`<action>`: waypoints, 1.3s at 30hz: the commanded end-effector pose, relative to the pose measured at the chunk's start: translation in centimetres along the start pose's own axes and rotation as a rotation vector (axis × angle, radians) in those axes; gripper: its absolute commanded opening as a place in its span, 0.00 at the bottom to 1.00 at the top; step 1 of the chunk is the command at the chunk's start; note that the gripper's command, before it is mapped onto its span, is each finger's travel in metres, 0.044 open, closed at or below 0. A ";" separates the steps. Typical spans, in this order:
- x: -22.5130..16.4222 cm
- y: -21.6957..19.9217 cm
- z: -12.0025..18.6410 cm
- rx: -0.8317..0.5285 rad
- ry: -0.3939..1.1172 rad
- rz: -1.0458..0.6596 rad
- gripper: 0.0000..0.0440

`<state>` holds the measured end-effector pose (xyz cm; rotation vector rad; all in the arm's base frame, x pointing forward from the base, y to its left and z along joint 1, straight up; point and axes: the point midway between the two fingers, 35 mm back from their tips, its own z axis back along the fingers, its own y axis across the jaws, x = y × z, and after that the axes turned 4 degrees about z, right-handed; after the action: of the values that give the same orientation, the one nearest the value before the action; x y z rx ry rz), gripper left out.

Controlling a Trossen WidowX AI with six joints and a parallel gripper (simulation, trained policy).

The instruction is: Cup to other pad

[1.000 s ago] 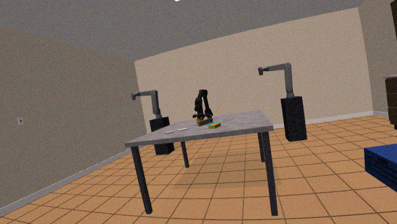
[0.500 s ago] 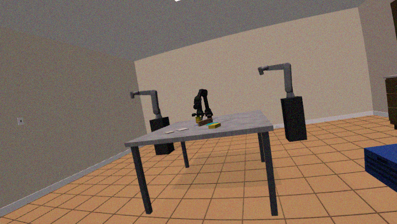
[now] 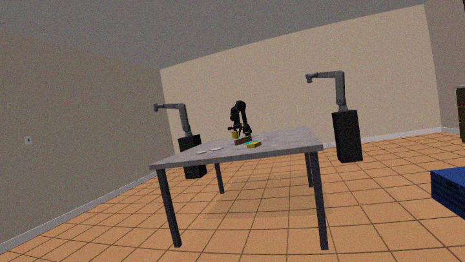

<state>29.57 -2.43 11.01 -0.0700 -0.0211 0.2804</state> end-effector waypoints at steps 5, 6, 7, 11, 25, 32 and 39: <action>2.1 1.4 1.7 -0.007 -0.058 0.025 0.05; 2.4 1.6 1.8 -0.007 -0.065 0.028 0.05; 2.6 1.8 2.0 -0.008 -0.071 0.032 0.05; 3.7 2.8 2.4 -0.009 -0.097 0.046 0.03; 6.6 7.3 2.5 -0.005 -0.168 0.097 0.01; 7.6 9.9 1.9 0.003 -0.189 0.120 0.00; 8.0 12.1 0.8 0.006 -0.195 0.132 0.00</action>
<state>34.10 10.72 11.91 -0.0346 -0.2172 0.4174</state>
